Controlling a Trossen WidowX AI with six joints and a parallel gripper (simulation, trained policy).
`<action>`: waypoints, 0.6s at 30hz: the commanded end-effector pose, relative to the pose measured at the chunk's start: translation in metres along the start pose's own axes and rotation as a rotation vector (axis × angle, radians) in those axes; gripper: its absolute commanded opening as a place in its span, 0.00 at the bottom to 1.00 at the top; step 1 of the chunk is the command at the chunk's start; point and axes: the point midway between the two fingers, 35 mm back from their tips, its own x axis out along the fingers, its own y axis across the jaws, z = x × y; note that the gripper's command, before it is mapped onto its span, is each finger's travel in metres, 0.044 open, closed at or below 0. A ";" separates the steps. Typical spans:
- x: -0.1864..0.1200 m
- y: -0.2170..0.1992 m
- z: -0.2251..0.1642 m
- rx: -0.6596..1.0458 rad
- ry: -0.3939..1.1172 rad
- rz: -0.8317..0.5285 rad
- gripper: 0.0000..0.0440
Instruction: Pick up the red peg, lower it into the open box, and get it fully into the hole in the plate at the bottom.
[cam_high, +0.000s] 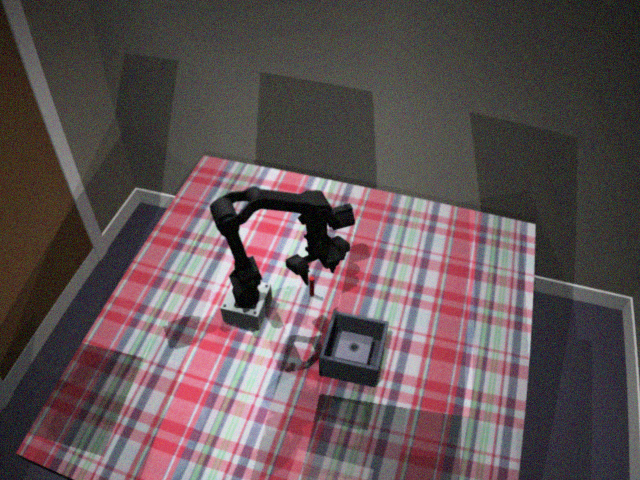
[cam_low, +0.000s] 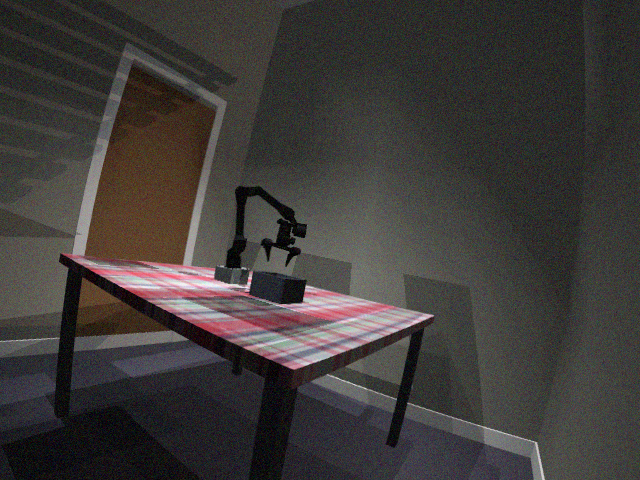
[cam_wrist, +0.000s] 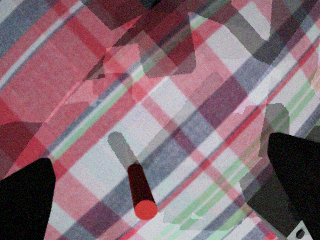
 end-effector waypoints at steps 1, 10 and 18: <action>0.013 -0.004 -0.010 0.029 0.034 -0.040 0.98; 0.047 0.001 -0.028 0.092 0.063 -0.045 0.97; 0.077 0.009 -0.041 0.136 0.071 0.002 0.96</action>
